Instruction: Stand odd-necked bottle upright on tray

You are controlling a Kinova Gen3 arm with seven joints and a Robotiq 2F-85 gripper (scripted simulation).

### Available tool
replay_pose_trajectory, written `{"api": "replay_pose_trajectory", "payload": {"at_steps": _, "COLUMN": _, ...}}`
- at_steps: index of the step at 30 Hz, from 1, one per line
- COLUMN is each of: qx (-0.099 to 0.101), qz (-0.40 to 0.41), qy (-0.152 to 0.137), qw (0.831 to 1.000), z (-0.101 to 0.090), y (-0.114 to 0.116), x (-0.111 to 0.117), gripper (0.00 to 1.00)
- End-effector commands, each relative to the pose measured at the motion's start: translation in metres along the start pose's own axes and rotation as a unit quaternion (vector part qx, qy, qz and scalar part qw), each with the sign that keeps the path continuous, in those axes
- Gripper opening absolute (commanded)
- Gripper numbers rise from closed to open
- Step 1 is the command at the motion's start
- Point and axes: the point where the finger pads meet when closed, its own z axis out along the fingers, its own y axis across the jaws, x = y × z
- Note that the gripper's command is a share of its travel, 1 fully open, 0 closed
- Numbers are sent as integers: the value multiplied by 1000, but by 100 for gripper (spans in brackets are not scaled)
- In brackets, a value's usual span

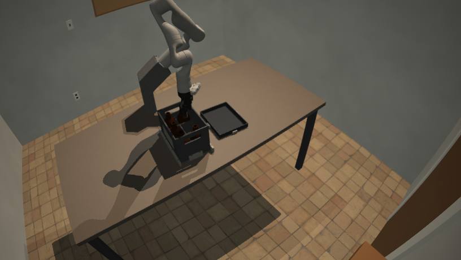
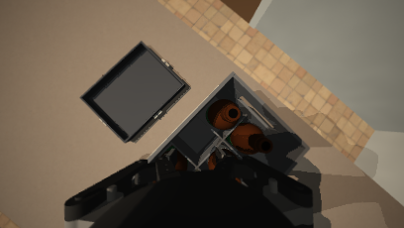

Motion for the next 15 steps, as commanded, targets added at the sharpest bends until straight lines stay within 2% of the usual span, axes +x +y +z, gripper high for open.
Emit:
{"api": "replay_pose_trajectory", "payload": {"at_steps": 1, "qx": -1, "qz": 0, "qy": 0, "qw": 1000, "z": 0, "y": 0, "x": 0, "gripper": 64}}
{"api": "replay_pose_trajectory", "payload": {"at_steps": 15, "qx": -1, "qz": 0, "qy": 0, "qw": 1000, "z": 9, "y": 0, "x": 0, "gripper": 64}}
